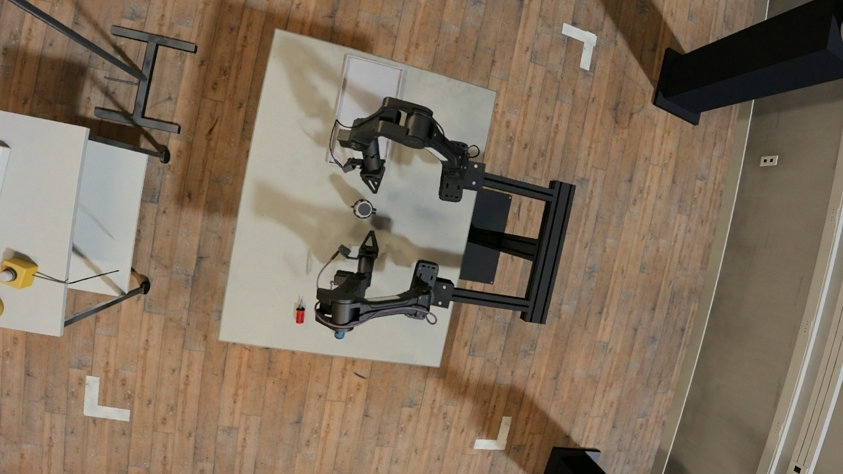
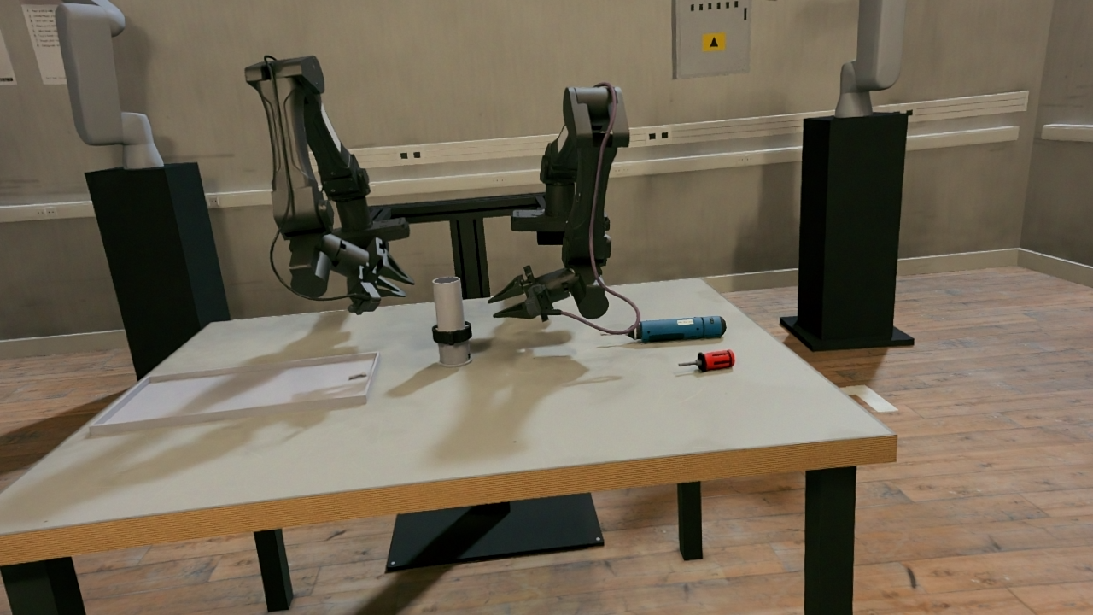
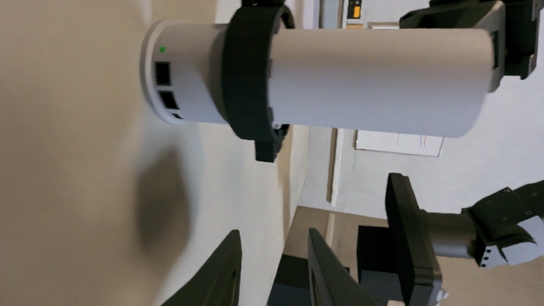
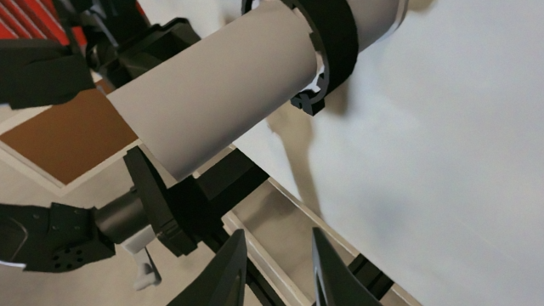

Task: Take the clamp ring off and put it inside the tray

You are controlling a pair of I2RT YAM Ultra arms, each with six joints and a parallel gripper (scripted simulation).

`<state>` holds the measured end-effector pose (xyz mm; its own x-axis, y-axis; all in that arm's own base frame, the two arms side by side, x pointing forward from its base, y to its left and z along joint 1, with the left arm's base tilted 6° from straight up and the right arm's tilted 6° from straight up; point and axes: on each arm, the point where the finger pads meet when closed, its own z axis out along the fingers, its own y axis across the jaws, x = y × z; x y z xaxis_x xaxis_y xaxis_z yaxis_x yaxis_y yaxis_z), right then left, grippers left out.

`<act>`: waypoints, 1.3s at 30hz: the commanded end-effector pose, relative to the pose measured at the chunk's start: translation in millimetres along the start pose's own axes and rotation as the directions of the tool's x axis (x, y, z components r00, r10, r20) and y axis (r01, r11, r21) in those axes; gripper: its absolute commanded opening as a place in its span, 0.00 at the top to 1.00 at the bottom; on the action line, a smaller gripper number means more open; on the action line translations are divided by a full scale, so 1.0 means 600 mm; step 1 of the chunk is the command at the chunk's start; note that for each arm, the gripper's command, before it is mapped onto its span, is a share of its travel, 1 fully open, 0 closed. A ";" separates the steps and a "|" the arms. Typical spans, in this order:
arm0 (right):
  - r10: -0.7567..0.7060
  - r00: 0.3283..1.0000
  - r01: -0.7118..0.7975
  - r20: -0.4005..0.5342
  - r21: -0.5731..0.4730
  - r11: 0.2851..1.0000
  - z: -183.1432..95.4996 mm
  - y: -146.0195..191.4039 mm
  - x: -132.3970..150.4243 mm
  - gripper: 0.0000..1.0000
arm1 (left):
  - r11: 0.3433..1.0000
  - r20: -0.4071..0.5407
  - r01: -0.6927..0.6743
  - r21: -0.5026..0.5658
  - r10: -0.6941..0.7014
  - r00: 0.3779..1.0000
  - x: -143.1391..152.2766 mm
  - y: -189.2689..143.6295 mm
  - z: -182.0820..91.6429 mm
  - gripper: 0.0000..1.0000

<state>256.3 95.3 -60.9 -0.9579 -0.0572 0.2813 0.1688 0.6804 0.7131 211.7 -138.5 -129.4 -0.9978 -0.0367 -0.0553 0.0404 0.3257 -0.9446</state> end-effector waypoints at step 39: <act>-0.290 0.937 0.336 0.195 -0.266 0.904 0.001 -0.002 0.002 0.70 | 0.999 -0.005 -0.049 -0.004 0.049 0.999 -0.022 0.002 0.004 0.70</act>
<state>244.0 94.5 -65.9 -0.9936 -0.1126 -0.0132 -0.0604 0.4270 0.9022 211.9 -138.1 -136.6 -0.9981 -0.0319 -0.0529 0.0393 0.3317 -0.9426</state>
